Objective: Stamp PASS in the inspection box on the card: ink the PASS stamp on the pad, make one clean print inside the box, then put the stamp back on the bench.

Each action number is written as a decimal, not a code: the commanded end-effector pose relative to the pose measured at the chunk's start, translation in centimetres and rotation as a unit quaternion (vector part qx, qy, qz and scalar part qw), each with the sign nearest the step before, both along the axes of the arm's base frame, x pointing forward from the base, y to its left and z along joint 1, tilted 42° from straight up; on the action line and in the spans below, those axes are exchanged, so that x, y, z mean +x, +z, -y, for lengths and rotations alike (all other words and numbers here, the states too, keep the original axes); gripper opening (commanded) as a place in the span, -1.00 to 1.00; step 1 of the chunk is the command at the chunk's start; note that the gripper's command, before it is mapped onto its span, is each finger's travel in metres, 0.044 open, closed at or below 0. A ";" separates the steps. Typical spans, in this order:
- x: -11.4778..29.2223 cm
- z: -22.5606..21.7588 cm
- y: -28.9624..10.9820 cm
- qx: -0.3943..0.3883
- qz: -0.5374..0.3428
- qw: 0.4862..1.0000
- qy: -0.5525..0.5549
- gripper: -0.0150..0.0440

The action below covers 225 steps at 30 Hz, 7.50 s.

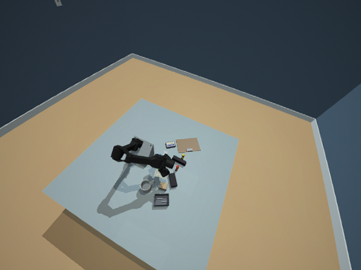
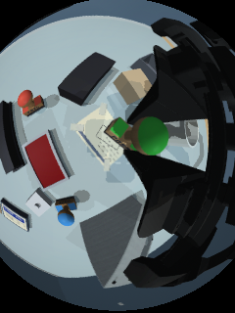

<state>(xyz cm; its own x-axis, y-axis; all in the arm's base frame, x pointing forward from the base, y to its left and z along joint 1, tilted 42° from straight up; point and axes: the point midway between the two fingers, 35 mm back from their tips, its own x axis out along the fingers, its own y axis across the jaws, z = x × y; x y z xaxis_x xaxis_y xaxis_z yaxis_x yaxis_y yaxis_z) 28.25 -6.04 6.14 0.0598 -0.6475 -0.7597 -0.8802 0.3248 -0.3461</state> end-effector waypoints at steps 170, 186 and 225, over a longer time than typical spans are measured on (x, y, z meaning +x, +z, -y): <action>0.1 5.5 -4.4 -0.003 -0.029 0.999 0.032 -0.49; 0.0 5.0 -3.9 -0.003 -0.029 0.999 0.032 -0.49; -0.4 0.9 0.5 -0.001 -0.029 0.999 0.032 -0.49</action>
